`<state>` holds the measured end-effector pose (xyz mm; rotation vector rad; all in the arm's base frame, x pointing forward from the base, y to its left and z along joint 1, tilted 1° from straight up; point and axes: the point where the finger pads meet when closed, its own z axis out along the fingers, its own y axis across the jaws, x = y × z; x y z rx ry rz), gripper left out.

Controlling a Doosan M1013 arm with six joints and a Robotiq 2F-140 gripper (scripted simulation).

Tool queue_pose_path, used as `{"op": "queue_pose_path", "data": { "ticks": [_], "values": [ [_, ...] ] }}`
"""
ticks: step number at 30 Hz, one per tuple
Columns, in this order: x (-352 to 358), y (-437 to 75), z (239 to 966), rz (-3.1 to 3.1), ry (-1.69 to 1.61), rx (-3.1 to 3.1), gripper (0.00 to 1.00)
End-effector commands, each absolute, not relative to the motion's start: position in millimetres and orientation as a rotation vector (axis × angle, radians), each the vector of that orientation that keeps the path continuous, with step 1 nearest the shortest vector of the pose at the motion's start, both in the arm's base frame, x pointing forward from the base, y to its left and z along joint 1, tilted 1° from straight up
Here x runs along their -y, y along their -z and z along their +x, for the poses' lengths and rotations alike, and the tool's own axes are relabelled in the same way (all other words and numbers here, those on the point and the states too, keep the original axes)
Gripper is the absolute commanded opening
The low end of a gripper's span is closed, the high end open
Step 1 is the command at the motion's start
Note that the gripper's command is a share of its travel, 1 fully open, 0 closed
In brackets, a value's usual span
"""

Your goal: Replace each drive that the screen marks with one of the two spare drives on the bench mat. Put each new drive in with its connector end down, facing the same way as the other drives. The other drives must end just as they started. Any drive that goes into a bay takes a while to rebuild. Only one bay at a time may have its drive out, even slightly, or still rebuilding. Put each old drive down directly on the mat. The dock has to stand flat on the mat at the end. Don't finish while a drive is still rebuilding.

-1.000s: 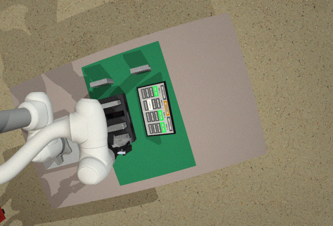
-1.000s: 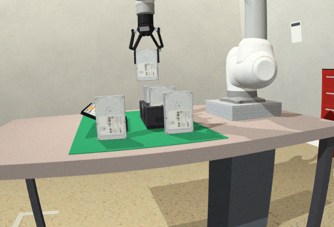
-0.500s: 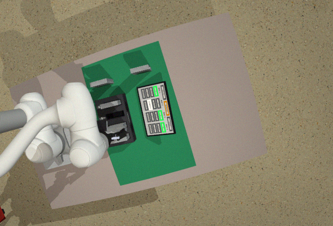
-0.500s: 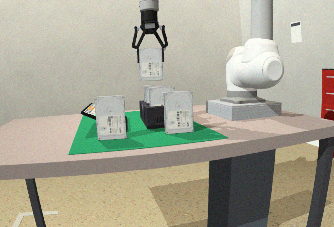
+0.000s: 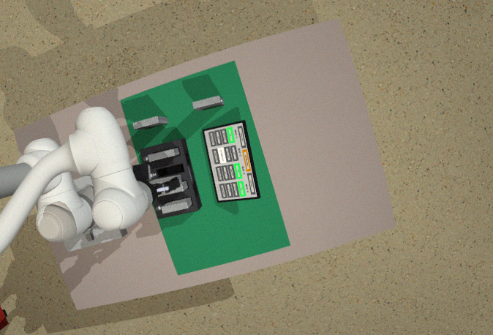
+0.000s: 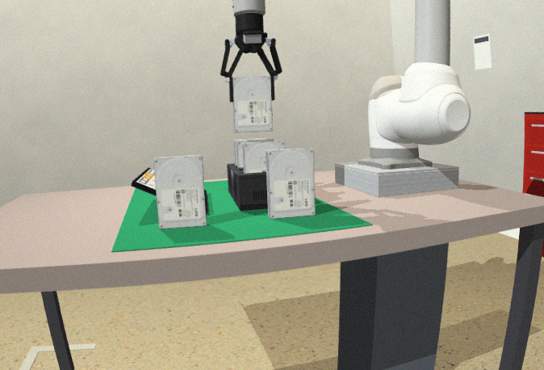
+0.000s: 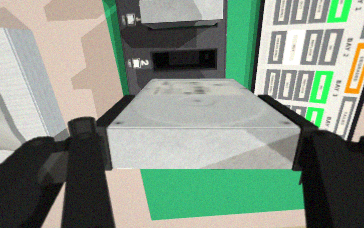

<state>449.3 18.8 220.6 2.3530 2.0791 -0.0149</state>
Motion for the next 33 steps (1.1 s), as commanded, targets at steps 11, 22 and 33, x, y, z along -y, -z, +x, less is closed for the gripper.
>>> {"op": "queue_pose_path", "data": {
  "ticks": [11,22,33],
  "values": [
    [-40,-221,444,2.318,0.014,-2.118,0.1],
    [-45,-221,442,2.308,0.014,-2.128,0.1],
    [-46,-221,442,2.307,0.014,-2.129,0.1]
  ]
}}
